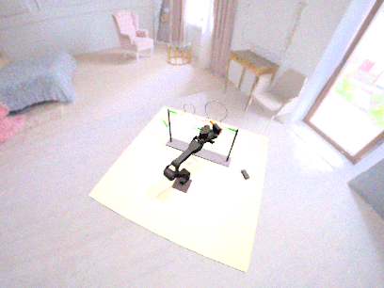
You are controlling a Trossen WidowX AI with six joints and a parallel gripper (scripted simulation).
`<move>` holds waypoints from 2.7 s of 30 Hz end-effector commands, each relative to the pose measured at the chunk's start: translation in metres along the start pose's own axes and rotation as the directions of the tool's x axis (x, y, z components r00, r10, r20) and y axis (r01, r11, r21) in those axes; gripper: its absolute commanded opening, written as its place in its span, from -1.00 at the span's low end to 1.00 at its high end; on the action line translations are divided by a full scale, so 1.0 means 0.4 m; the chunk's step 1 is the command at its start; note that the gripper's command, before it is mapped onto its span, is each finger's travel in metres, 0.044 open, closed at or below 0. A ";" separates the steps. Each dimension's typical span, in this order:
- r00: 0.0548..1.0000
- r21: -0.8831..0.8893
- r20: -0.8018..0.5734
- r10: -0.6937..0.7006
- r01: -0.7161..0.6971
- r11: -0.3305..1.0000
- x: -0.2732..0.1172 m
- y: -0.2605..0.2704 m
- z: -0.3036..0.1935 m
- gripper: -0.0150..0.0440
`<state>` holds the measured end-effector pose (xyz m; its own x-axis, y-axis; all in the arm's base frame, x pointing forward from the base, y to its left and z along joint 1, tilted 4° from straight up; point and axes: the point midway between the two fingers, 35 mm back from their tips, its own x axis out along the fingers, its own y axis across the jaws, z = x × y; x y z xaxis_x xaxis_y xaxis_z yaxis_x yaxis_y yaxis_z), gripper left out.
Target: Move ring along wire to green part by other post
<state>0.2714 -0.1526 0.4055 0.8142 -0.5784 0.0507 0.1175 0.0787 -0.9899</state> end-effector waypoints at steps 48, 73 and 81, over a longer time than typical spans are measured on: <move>0.830 0.830 0.167 0.532 -0.410 0.379 -0.164 0.329 0.203 -1.00; 0.787 0.882 0.233 0.571 -0.419 0.217 -0.219 0.350 0.293 -1.00; 0.779 0.889 0.246 0.577 -0.419 0.187 -0.234 0.354 0.317 -1.00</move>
<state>0.2830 0.0115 0.2772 0.8425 -0.2080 -0.4968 0.1817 0.9781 -0.1014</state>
